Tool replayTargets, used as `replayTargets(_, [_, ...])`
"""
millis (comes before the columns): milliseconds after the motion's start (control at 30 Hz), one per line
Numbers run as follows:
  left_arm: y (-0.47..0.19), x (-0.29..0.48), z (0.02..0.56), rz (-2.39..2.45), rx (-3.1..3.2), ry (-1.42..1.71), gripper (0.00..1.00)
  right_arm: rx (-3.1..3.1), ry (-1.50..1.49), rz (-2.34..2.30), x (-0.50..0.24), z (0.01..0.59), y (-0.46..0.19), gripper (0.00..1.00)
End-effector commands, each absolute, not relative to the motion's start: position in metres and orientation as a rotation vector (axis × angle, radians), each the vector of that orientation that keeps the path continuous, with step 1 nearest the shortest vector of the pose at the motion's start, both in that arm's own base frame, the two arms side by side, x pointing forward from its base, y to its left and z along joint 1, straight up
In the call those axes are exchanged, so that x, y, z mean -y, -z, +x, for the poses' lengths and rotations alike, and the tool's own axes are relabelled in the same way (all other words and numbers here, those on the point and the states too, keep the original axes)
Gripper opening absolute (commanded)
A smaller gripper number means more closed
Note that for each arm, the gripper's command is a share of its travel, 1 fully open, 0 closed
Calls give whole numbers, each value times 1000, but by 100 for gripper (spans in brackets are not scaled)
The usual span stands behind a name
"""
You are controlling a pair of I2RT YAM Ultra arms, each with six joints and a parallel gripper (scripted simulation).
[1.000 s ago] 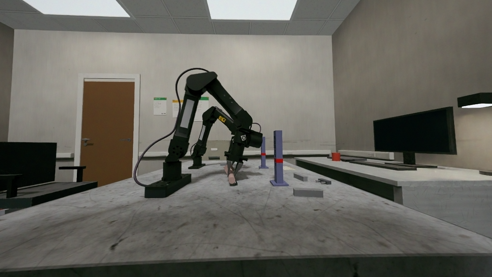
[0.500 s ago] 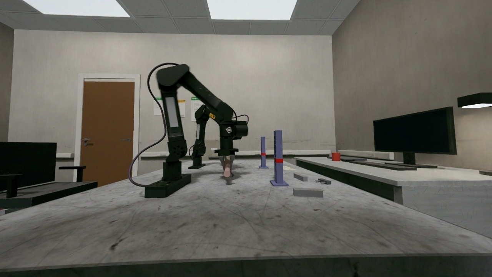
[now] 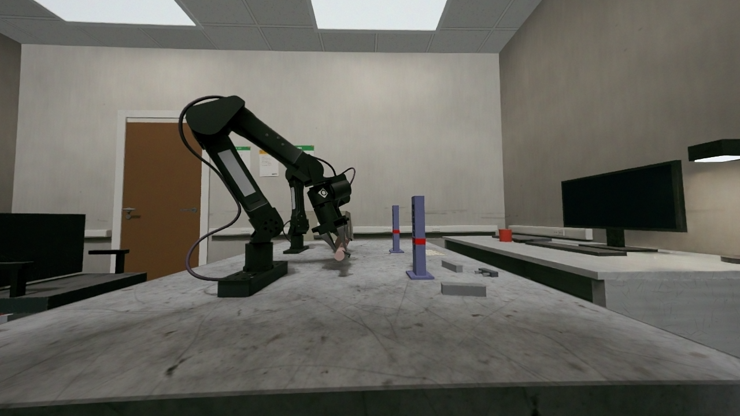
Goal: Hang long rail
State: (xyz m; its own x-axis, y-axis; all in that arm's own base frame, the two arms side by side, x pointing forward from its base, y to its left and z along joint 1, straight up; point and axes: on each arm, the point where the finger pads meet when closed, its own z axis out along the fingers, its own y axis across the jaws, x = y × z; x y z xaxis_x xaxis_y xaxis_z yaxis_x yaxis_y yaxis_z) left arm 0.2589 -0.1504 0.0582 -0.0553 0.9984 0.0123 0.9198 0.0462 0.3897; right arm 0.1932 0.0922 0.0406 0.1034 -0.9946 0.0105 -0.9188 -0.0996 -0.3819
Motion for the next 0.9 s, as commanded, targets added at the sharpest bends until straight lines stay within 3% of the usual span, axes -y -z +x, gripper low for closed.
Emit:
replayTargets(0, [-77, 153, 277, 1873, -1967, -545, 19, -1845, 504, -1994, -95, 212, -53, 19])
replayTargets(467, [-95, 153, 287, 1713, -1749, -771, 19, -1700, 729, -1772, -94, 211, -70, 19])
replayTargets(867, [-106, 150, 325, 1643, -1658, -852, 19, -1639, 806, -1677, -99, 244, -79, 19])
